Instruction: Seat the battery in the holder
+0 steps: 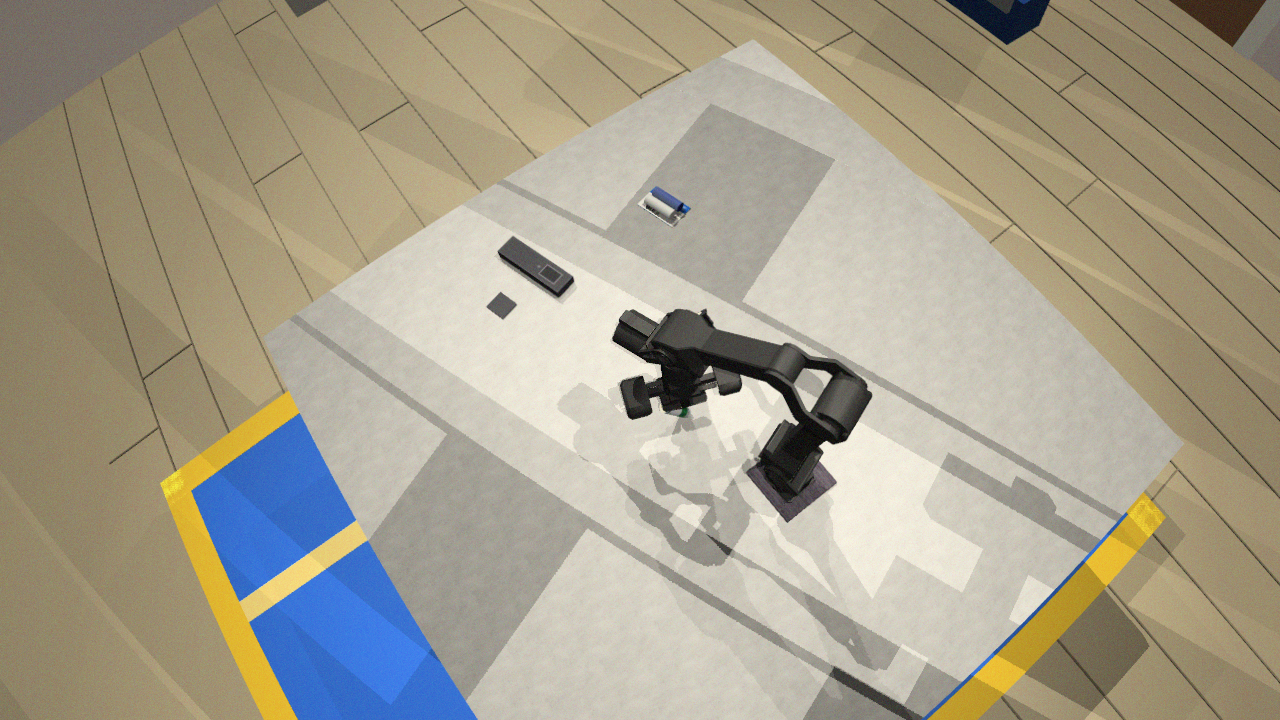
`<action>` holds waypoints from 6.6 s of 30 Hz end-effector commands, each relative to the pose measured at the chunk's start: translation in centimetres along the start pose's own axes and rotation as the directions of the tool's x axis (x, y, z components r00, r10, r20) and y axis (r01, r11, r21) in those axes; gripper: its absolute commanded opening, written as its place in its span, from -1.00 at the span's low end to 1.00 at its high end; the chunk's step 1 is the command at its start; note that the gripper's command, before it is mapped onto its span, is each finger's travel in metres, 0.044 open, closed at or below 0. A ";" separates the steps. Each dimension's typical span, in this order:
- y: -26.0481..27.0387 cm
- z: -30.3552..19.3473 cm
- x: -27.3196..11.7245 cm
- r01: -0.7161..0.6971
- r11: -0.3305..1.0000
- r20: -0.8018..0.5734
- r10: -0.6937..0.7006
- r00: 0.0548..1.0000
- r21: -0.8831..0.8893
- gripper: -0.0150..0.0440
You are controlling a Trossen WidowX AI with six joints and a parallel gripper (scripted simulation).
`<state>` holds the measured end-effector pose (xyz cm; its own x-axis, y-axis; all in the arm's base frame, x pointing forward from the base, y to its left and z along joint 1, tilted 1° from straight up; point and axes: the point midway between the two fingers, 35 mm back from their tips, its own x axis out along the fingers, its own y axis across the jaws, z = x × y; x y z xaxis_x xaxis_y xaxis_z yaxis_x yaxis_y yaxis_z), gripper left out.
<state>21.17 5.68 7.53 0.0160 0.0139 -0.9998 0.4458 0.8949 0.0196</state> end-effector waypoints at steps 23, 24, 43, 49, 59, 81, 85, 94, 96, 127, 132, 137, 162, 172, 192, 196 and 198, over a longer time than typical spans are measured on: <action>1.3 0.0 -8.1 -0.008 1.000 0.004 0.008 1.000 0.005 -0.49; 1.3 0.0 -8.1 -0.008 1.000 0.004 0.008 1.000 0.005 -0.49; 2.4 0.1 -4.8 -0.002 0.736 0.004 0.006 1.000 -0.677 0.28; 3.2 0.0 -2.3 0.002 0.224 0.004 0.009 1.000 -0.975 0.28; 3.4 -0.1 -1.3 0.004 -0.018 0.004 0.010 1.000 -1.000 0.28; 3.6 0.0 1.2 0.004 -0.018 0.004 0.010 1.000 -1.000 0.28; 3.5 0.0 1.9 0.004 -0.017 0.004 0.010 1.000 -1.000 0.28; 3.5 -0.1 3.3 0.004 -0.017 0.004 0.010 1.000 -1.000 0.28; 3.5 -0.1 3.6 0.004 -0.018 0.004 0.010 1.000 -1.000 0.28; 2.4 1.8 -1.7 0.004 0.145 0.006 0.008 1.000 -0.989 -0.27; 0.6 4.5 -2.3 0.004 0.372 0.007 0.006 1.000 -0.928 -0.27; -1.6 7.0 -2.8 0.005 0.580 0.009 0.004 1.000 -0.815 -0.27; -9.4 12.6 -3.0 0.007 0.951 0.072 0.016 0.997 -0.308 -0.27; -9.3 12.9 -1.2 0.008 0.950 0.179 0.050 0.983 -0.312 -0.27; -9.2 12.9 0.4 0.011 0.949 0.304 0.090 0.948 -0.315 -0.27; -9.3 12.8 0.6 0.011 0.949 0.326 0.097 0.940 -0.314 -0.27; -9.3 12.8 0.6 0.011 0.949 0.336 0.101 0.936 -0.314 -0.27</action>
<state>28.51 -8.37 6.77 0.3393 -0.0468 -0.9395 0.1488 0.9889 0.0045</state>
